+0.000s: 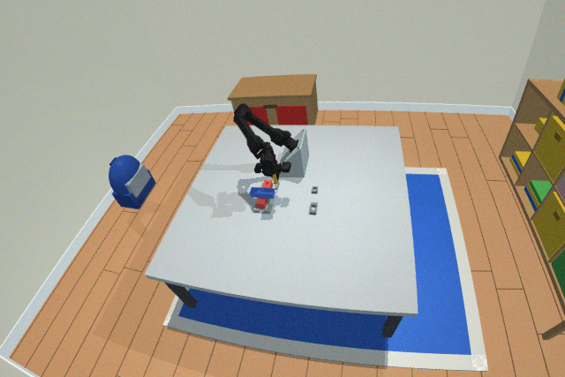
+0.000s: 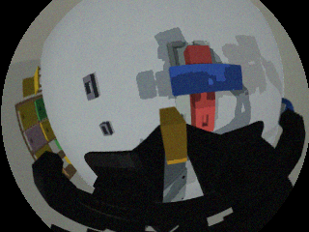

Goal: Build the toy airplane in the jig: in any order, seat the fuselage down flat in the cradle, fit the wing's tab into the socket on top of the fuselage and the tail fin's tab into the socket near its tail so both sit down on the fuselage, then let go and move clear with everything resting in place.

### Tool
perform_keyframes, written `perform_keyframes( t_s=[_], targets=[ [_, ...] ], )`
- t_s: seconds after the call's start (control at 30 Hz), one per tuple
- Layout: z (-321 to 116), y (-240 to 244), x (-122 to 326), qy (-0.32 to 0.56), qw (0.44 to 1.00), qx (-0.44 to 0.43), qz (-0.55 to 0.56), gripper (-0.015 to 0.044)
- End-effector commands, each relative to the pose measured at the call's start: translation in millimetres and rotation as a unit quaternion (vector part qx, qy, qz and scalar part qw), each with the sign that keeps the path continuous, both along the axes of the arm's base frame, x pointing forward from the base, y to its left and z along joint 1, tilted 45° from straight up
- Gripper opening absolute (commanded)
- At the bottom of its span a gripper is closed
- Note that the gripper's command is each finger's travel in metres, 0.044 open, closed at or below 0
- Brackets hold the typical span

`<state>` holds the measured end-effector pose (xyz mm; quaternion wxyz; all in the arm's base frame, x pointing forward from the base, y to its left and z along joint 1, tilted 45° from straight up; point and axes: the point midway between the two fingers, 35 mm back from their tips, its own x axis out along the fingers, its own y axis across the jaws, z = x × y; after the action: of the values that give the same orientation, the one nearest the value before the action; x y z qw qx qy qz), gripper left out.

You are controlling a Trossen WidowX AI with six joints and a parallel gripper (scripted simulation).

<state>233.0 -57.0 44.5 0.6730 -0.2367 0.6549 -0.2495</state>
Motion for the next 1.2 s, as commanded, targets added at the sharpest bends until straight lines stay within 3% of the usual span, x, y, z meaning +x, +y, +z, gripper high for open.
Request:
perform_keyframes(
  t_s=[0.0, 0.8, 0.9, 1.17],
  targets=[
    [6, -13, -6, 0.003, 1.000, -0.008, 0.000, 0.0000],
    [36, -66, -39, 0.004, 0.999, -0.041, -0.016, 0.0000],
    [36, -66, -39, 0.004, 0.999, -0.041, -0.016, 0.0065],
    [36, -66, -39, 0.004, 0.999, -0.041, -0.016, 0.0065]
  ],
)
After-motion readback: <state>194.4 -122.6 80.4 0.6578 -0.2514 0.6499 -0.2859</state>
